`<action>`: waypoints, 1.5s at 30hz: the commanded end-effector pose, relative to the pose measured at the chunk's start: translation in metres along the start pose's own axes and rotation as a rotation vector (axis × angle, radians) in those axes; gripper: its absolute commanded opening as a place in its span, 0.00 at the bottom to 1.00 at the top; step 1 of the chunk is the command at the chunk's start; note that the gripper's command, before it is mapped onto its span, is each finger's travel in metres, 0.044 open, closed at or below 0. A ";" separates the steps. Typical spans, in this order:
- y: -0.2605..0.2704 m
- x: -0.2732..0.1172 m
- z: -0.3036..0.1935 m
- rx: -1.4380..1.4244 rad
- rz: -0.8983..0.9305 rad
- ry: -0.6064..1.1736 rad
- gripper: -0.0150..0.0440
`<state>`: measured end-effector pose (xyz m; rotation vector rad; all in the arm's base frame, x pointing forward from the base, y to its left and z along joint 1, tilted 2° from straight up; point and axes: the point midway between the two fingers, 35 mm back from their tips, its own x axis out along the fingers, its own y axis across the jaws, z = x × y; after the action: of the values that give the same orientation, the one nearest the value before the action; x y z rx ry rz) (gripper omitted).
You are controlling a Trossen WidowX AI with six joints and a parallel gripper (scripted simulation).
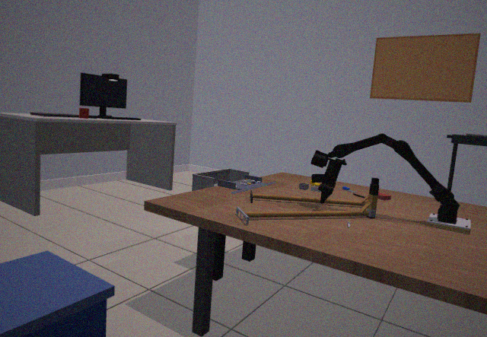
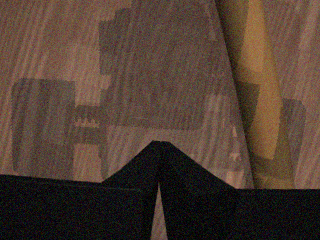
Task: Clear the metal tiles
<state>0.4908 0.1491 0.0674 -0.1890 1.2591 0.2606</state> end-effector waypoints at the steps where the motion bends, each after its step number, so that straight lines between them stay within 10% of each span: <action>1: 0.000 0.011 -0.007 0.006 -0.002 0.015 0.25; 45: -0.036 0.014 0.011 0.005 -0.006 0.000 0.25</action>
<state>0.5125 0.1213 0.0612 -0.1859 1.2538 0.2476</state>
